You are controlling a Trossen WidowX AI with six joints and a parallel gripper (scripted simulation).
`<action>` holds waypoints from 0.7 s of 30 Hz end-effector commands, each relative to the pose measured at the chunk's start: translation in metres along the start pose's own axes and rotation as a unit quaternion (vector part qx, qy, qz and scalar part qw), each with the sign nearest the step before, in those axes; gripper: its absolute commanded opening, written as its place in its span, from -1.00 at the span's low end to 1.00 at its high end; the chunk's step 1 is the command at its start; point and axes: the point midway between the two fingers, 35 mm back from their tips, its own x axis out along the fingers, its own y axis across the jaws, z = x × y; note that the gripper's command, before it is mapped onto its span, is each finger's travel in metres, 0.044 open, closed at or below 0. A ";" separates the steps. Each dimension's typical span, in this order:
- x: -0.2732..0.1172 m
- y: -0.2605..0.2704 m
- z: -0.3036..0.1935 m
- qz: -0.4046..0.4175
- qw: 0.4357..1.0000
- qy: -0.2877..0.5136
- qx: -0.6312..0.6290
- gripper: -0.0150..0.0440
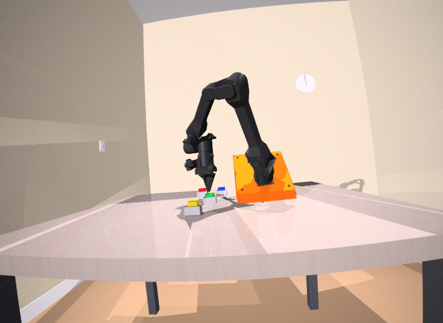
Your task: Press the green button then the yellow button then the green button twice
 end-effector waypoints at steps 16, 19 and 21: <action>0.014 0.001 -0.003 0.005 1.000 0.004 0.005 -0.42; 0.014 0.001 -0.003 0.005 1.000 0.004 0.005 -0.42; 0.014 0.001 -0.003 0.005 1.000 0.004 0.005 -0.42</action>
